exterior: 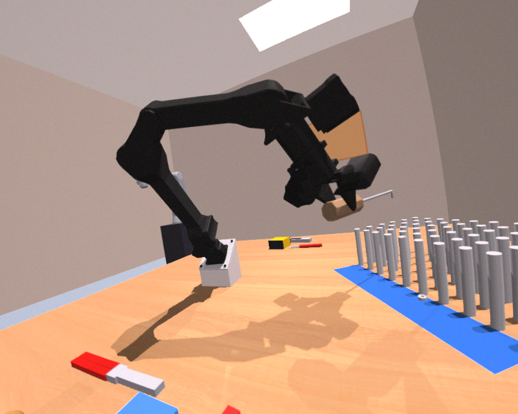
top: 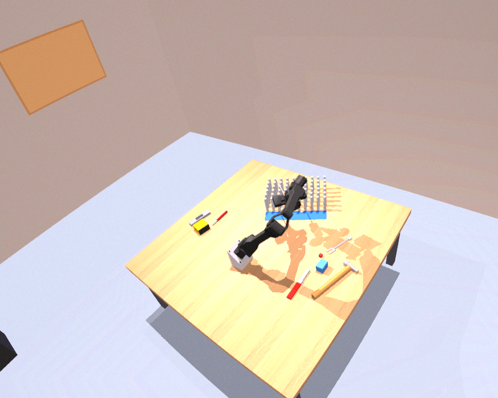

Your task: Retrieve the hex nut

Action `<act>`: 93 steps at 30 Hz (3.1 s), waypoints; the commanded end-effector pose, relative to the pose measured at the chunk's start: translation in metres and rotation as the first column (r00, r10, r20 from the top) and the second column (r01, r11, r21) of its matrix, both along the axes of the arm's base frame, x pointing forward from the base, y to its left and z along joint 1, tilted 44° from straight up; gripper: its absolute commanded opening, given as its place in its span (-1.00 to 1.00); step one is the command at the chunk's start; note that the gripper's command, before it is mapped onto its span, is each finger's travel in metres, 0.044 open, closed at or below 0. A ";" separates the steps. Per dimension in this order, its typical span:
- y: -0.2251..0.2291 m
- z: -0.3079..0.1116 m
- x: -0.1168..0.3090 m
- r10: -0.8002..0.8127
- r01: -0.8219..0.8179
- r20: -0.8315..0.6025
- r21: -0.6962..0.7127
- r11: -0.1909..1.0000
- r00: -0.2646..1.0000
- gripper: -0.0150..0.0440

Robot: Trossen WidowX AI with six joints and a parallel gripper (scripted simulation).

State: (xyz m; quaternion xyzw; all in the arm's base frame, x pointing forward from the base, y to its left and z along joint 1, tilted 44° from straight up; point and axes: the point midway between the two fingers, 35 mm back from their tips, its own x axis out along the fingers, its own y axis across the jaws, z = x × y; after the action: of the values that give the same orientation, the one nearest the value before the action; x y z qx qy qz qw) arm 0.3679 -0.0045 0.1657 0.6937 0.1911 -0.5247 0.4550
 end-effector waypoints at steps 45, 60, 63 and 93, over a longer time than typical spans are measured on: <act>0.219 -0.187 0.036 0.475 -0.477 -0.411 0.107 0.873 0.778 -0.49; 0.271 -0.260 0.007 0.536 -0.555 -0.515 0.133 0.821 0.669 -0.49; 0.273 -0.263 0.005 0.536 -0.556 -0.519 0.134 0.820 0.665 -0.49; 0.256 -0.285 0.010 0.536 -0.556 -0.519 0.133 0.820 0.666 -0.49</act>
State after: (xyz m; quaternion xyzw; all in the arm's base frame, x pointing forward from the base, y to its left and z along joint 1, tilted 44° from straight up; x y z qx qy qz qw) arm 0.3785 0.2551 -0.1150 0.4237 0.4970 -0.5378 0.5331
